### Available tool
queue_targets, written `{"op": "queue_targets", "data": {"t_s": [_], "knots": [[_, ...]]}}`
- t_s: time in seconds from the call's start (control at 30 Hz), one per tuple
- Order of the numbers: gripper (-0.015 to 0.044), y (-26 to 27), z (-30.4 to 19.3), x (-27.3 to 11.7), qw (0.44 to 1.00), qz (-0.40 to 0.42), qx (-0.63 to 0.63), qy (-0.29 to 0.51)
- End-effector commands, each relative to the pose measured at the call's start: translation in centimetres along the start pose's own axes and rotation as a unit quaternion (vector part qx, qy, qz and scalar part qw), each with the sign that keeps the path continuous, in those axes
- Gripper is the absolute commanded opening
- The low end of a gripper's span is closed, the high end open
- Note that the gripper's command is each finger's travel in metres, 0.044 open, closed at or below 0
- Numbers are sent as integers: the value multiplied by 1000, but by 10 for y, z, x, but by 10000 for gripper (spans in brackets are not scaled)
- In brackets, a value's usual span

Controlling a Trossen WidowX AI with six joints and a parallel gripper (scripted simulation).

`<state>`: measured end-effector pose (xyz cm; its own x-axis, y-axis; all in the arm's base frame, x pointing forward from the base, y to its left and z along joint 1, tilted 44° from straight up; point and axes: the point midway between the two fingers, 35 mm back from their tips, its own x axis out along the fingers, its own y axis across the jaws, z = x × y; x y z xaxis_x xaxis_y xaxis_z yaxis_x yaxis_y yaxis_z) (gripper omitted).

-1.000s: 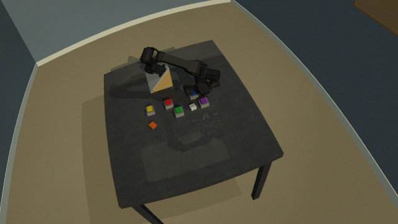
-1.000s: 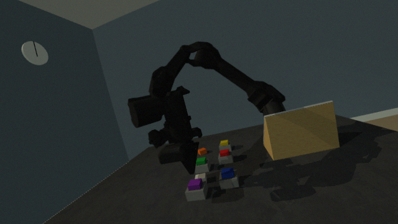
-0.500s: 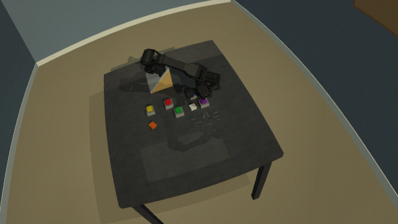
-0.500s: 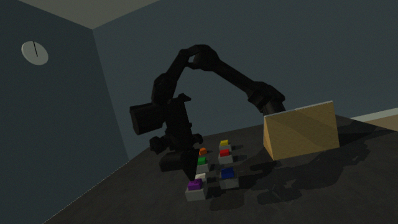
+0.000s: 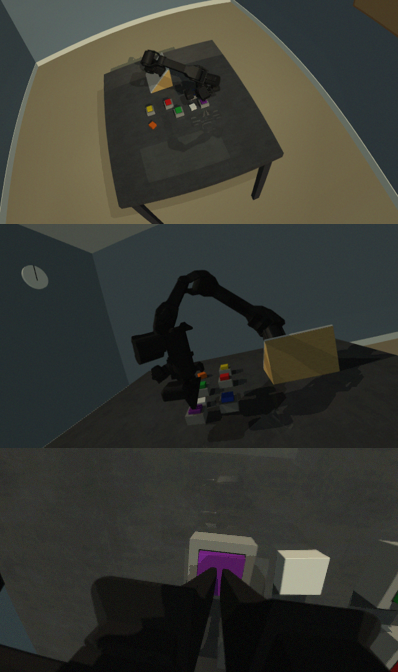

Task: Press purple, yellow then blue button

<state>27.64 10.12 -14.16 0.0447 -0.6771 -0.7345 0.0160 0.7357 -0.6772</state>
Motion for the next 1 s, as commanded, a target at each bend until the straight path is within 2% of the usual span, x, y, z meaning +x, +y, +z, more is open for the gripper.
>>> {"op": "queue_targets", "data": {"t_s": [0.0,0.3,0.43,0.6,0.73,0.9,0.97], "knots": [[20,0,-2,3,1000,-4,-5,2],[20,0,-2,3,1000,-4,-5,2],[20,0,-1,-29,1000,-3,-5,2],[20,1,-1,-35,1000,-3,-5,2],[20,1,-1,-90,1000,-2,-6,2],[20,-1,-1,-95,1000,-2,-6,2],[20,-21,5,-99,1000,2,-7,2]]}}
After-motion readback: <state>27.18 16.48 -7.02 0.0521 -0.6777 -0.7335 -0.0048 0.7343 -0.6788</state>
